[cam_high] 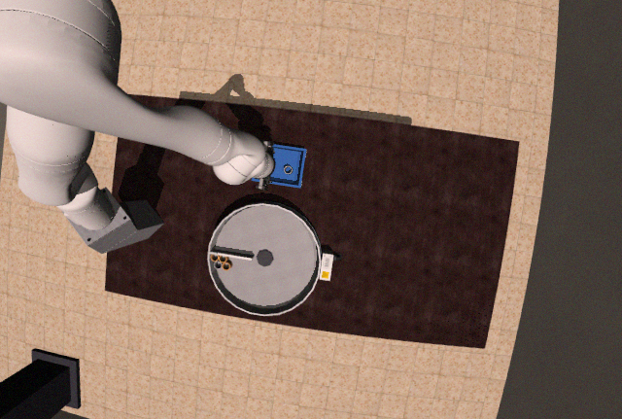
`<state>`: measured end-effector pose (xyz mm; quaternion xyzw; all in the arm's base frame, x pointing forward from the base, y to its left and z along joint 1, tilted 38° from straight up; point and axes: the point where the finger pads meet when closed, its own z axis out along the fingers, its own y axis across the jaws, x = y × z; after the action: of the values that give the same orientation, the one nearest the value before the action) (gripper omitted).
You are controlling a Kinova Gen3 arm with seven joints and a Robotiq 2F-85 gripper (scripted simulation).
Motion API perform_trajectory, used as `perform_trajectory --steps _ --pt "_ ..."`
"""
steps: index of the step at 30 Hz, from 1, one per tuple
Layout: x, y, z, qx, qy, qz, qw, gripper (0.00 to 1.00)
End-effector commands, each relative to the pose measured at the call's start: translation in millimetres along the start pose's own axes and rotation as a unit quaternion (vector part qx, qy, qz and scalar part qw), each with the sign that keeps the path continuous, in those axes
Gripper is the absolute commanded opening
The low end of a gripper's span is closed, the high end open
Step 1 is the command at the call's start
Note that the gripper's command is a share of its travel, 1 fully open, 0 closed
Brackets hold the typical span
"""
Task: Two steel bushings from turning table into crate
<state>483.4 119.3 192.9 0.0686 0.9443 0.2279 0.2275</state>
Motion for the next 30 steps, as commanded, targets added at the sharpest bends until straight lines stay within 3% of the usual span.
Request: perform_trajectory --steps 1,30 --pt "-2.9 -5.2 -4.6 0.003 -0.009 0.000 1.000 1.00" --pt "-2.1 -3.1 -3.0 0.001 -0.005 0.001 1.000 1.00"
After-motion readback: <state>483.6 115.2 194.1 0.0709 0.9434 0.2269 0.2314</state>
